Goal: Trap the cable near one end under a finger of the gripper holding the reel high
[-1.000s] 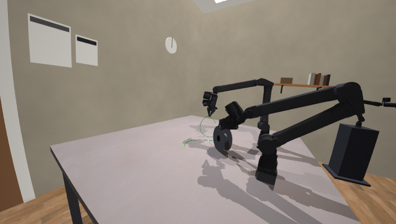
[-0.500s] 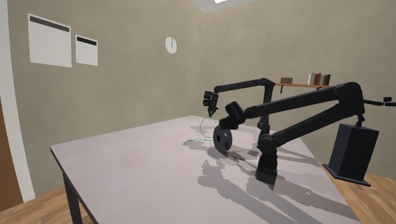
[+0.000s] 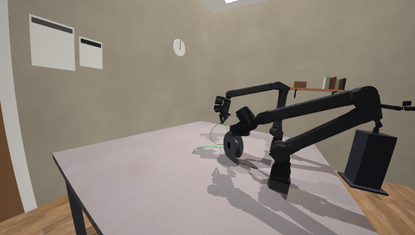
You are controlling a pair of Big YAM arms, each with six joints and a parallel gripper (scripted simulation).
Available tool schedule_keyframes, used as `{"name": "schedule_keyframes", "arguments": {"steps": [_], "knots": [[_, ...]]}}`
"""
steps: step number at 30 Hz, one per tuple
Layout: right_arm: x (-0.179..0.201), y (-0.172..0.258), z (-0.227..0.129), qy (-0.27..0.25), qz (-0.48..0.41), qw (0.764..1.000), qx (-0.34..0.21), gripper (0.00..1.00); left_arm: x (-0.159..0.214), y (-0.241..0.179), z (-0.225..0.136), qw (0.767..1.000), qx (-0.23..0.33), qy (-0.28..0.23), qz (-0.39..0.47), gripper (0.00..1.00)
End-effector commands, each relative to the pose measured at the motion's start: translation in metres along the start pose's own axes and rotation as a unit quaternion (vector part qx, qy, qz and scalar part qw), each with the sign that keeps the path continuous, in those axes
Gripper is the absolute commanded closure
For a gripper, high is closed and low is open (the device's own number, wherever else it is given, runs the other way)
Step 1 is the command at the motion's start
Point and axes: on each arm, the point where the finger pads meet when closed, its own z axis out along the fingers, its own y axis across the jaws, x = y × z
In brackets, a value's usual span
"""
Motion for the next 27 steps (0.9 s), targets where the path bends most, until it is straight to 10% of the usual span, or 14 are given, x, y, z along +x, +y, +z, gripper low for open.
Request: {"name": "schedule_keyframes", "arguments": {"steps": [1,27], "knots": [[0.002,0.017,-0.016,-0.022,-0.007,1.0,-0.017,1.0,-0.028,0.01,-0.005,1.0,-0.008,-0.017,0.016,0.25],[0.03,0.049,-0.013,-0.03,-0.01,0.999,-0.025,1.0,-0.034,0.014,-0.005,1.0,-0.008,-0.016,0.014,0.25]]}}
